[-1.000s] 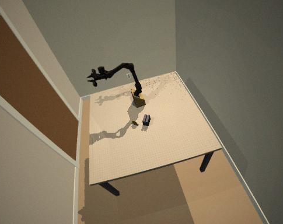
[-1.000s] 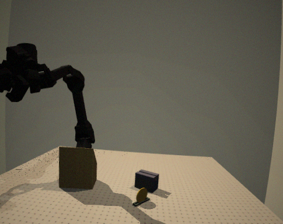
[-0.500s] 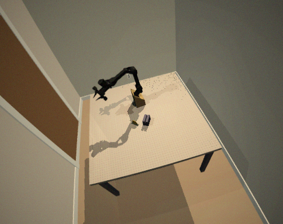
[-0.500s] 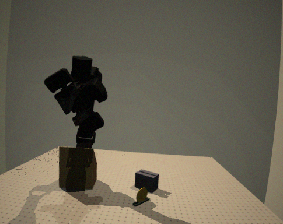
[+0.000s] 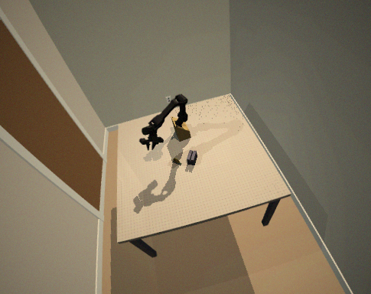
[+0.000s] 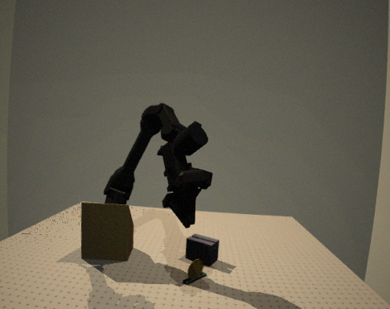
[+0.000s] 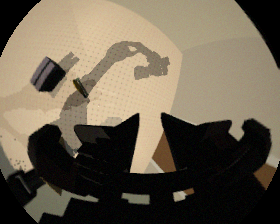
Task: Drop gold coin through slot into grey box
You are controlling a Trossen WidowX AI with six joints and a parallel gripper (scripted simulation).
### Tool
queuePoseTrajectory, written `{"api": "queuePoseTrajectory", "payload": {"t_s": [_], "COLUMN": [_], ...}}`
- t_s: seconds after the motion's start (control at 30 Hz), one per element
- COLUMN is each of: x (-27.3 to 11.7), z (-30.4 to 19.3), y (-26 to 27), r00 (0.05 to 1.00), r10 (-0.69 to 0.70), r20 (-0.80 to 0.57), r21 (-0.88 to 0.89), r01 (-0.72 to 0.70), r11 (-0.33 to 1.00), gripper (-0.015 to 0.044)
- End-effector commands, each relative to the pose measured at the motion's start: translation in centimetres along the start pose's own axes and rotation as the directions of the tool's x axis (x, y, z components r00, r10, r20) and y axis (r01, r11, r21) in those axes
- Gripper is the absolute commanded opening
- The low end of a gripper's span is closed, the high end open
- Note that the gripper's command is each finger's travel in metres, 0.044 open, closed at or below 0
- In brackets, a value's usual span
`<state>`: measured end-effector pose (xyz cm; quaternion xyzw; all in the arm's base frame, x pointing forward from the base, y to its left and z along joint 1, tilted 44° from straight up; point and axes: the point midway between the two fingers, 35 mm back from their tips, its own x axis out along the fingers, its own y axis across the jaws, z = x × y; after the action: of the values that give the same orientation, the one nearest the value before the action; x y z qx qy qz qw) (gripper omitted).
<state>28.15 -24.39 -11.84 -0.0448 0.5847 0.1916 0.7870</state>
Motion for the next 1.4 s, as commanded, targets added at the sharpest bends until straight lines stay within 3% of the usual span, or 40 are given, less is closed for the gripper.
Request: {"api": "queuePoseTrajectory", "payload": {"t_s": [0.0,0.27,0.57,0.73,1.37], "x": [1.3,2.1,1.9,4.9,7.2], "z": [3.8,8.6,8.5,8.2,7.9], "y": [6.4,16.5,17.0,18.9,20.1], "r00": [0.977,0.845,0.840,0.840,0.840], "r10": [0.215,0.527,0.533,0.534,0.535], "r20": [-0.011,-0.096,-0.098,-0.097,-0.097], "r21": [-0.167,-0.370,-0.373,-0.373,-0.373], "r01": [-0.214,-0.522,-0.528,-0.529,-0.529], "r11": [0.962,0.769,0.763,0.763,0.763], "gripper": [0.0161,0.0161,0.0161,0.0161,0.0161]}}
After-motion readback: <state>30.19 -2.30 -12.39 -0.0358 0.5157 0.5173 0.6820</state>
